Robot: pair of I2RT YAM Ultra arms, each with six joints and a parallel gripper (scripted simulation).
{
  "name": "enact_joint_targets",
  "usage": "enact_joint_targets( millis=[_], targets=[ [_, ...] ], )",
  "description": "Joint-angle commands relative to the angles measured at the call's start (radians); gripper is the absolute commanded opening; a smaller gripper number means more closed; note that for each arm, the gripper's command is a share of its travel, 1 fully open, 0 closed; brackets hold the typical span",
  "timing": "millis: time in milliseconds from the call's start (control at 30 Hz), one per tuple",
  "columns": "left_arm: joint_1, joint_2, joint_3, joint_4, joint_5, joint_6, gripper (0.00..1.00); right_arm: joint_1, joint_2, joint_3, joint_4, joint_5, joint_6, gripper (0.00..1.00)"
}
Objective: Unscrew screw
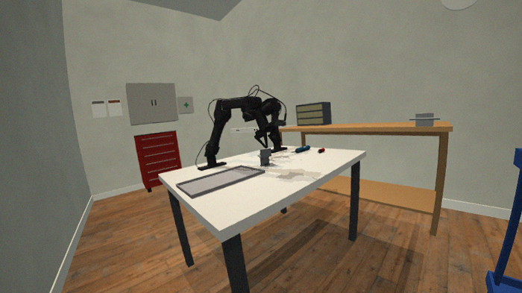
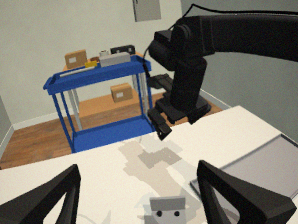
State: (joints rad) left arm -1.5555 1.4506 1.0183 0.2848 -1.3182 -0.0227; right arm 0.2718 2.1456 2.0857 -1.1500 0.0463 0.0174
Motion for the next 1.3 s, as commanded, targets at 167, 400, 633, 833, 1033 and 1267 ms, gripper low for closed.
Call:
enact_joint_targets(
  millis=[167, 400, 633, 833, 1033, 1267],
  targets=[
    [0.000, -0.005, 0.005, 0.004, 0.000, 0.000, 0.82, 0.000, -0.011, 0.007, 0.003, 0.000, 0.000, 1.00],
    [0.000, -0.005, 0.005, 0.004, 0.000, 0.000, 0.82, 0.000, -0.011, 0.007, 0.003, 0.000, 0.000, 1.00],
    [0.000, -0.005, 0.005, 0.004, 0.000, 0.000, 0.65, 0.000, -0.011, 0.007, 0.003, 0.000, 0.000, 1.00],
    [0.000, -0.005, 0.005, 0.004, 0.000, 0.000, 0.65, 0.000, -0.011, 0.007, 0.003, 0.000, 0.000, 1.00],
    [0.000, -0.005, 0.005, 0.004, 0.000, 0.000, 0.65, 0.000, -0.011, 0.007, 0.003, 0.000, 0.000, 1.00],
    [0.117, -0.032, -0.006, -0.079, 0.080, -0.086, 0.65, 0.000, -0.011, 0.007, 0.003, 0.000, 0.000, 1.00]
  ],
)
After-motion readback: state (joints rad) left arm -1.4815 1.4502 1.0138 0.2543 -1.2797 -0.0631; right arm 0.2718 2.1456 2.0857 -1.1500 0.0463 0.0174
